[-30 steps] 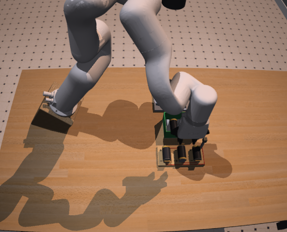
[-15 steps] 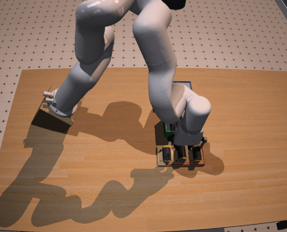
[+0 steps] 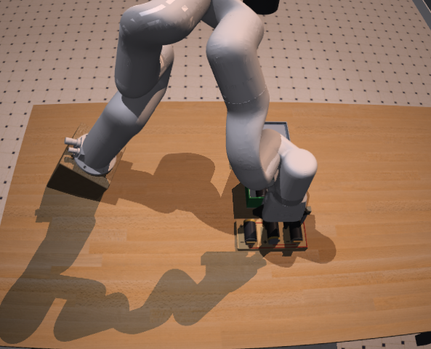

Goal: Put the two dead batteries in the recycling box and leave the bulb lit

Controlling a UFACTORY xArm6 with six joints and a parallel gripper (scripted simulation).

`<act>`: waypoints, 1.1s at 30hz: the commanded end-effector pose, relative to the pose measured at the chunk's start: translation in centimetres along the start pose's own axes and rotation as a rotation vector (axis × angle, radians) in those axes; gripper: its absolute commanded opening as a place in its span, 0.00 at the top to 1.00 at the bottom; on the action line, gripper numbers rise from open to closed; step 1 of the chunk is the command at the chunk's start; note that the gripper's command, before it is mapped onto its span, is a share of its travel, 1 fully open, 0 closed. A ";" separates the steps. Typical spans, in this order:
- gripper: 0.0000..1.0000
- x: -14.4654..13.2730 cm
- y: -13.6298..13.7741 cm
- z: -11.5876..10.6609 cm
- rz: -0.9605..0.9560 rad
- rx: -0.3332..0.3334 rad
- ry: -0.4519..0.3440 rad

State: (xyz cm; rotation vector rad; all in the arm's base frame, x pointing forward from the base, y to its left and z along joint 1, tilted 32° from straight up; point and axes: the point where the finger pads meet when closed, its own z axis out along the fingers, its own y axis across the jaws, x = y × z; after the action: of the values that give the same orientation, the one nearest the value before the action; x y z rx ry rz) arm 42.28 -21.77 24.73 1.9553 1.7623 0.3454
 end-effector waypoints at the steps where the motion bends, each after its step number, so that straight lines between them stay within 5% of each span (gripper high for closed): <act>1: 0.49 -0.1 0.2 -0.1 0.000 -0.003 -0.001; 16: 0.49 -0.1 0.2 0.0 0.000 -0.003 -0.001; 25: 0.49 -0.1 0.2 3.2 0.000 -0.003 -0.001; 33: 0.49 -0.1 0.2 3.4 0.000 -0.003 -0.001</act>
State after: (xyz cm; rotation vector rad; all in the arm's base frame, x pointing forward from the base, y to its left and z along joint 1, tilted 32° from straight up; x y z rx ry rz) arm 43.99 -22.41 21.85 1.9561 1.7628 0.3445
